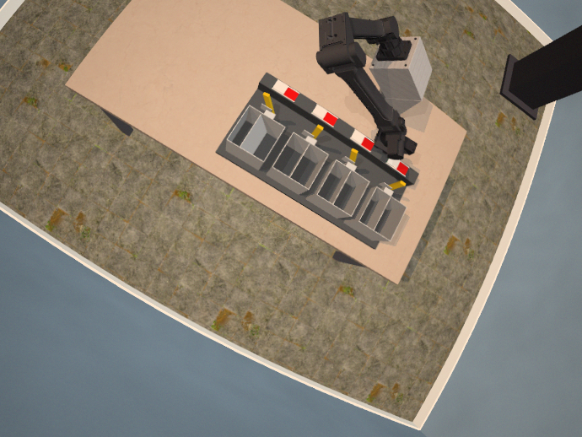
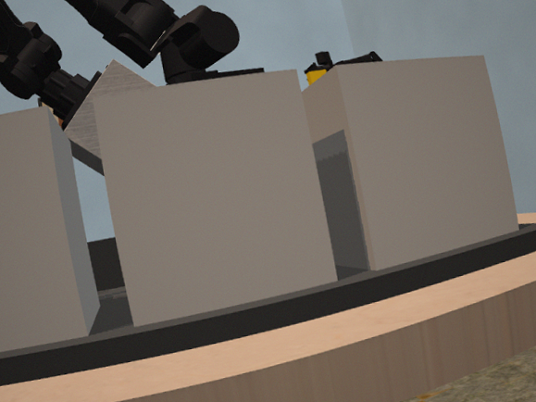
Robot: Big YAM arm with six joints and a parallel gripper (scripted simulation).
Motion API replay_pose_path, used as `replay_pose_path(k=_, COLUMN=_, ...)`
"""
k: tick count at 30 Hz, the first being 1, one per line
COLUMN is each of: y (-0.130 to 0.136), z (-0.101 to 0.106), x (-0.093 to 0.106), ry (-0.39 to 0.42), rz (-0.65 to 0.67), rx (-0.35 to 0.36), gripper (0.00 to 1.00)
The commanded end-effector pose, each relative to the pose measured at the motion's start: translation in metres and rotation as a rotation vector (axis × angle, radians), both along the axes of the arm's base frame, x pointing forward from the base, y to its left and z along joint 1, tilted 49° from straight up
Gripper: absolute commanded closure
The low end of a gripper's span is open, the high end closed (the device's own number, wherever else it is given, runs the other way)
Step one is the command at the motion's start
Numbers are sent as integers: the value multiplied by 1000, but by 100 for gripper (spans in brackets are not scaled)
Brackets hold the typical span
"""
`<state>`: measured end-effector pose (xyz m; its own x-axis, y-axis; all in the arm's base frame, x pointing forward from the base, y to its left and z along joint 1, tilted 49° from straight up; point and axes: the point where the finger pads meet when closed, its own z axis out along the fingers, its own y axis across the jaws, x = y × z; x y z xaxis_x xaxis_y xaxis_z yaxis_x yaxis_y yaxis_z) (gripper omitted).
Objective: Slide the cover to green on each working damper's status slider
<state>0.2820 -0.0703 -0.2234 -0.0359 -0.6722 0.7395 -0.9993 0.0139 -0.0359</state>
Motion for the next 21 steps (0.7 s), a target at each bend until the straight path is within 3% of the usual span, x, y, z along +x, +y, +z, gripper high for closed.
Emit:
replay_pose_path(k=1, y=28, z=-29, x=5, ry=-40, rz=-63, rx=-19, gripper=100)
replay_pose_path(k=4, y=50, z=-54, x=9, ry=-43, rz=-63, rx=-19, gripper=100)
replay_pose_path(k=6, y=55, z=-60, x=9, ry=-43, rz=-63, rx=-19, gripper=100)
replay_pose_path(k=8, y=55, z=-60, x=9, ry=-43, rz=-63, rx=-19, gripper=100)
replay_pose_path(k=10, y=49, z=-51, x=22, ry=-76, rz=-99, rx=-13, gripper=100)
replay_pose_path(k=14, y=45, z=-56, x=10, ry=-50, rz=-99, rx=-21, gripper=100)
replay_pose_path(k=15, y=55, z=-55, x=11, ry=-50, rz=-63, rx=-20, gripper=100)
replay_pose_path(k=21, y=48, z=-56, x=10, ry=-49, rz=-90, rx=-20, gripper=100)
